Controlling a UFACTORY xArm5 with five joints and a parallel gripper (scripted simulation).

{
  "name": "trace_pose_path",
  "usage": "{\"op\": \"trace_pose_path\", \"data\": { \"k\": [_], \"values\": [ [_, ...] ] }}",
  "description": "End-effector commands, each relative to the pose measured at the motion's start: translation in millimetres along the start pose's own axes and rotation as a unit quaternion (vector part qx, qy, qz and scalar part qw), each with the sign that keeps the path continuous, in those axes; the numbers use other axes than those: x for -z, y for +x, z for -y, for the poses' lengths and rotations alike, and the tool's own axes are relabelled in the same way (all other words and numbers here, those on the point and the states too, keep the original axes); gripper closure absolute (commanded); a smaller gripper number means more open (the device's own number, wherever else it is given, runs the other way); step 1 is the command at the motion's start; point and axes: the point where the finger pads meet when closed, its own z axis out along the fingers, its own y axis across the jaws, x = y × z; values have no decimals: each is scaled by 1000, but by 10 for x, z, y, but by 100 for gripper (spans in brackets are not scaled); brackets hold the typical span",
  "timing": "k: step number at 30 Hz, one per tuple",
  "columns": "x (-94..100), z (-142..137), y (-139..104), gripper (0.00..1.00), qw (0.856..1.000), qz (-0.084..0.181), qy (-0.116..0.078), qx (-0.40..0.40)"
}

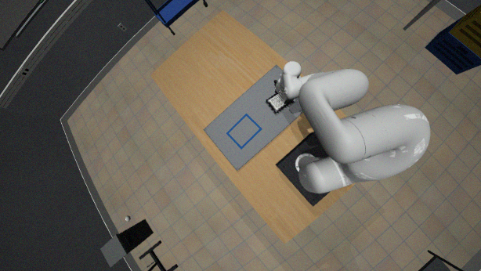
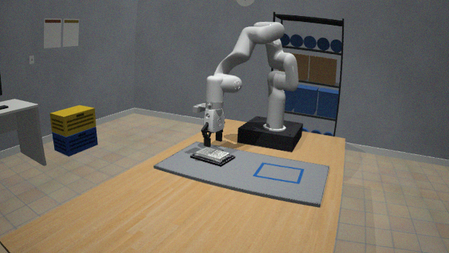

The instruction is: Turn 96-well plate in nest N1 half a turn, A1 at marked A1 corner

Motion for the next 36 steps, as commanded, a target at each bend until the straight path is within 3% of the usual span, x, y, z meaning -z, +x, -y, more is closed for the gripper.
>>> {"op": "trace_pose_path", "data": {
  "k": [1,15,36],
  "values": [
    [118,11,3,0,1000,0,2,0],
    [429,11,3,0,1000,0,2,0],
    [428,11,3,0,1000,0,2,0]
  ]
}}
